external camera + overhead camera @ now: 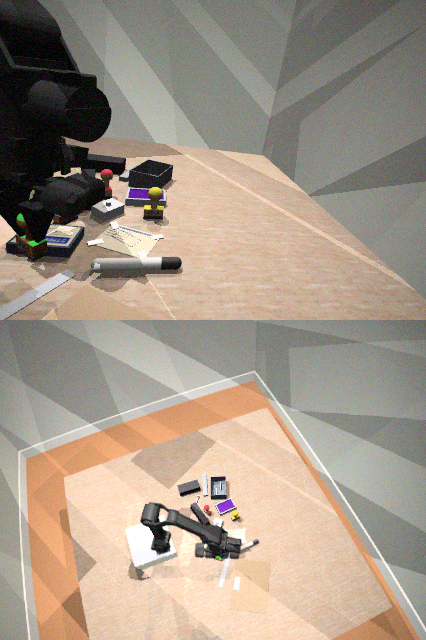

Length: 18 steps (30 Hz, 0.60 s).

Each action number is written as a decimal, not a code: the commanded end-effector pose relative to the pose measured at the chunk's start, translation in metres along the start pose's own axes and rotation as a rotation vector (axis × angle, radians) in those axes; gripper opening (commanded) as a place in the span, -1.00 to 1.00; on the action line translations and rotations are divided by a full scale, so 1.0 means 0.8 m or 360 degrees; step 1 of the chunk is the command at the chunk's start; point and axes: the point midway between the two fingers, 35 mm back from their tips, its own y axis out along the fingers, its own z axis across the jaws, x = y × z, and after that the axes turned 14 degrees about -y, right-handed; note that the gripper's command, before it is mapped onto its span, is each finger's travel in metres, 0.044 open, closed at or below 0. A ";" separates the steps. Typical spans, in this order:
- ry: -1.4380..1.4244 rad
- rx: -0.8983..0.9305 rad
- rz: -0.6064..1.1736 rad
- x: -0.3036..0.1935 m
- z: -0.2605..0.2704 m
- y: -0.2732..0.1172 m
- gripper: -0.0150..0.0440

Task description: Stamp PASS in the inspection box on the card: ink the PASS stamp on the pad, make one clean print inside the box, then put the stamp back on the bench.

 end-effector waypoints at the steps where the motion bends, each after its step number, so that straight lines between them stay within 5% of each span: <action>1: -0.0006 0.0013 -0.0010 0.001 0.002 0.012 -0.49; 18: -0.0006 0.0013 -0.0010 0.002 0.005 0.044 -0.49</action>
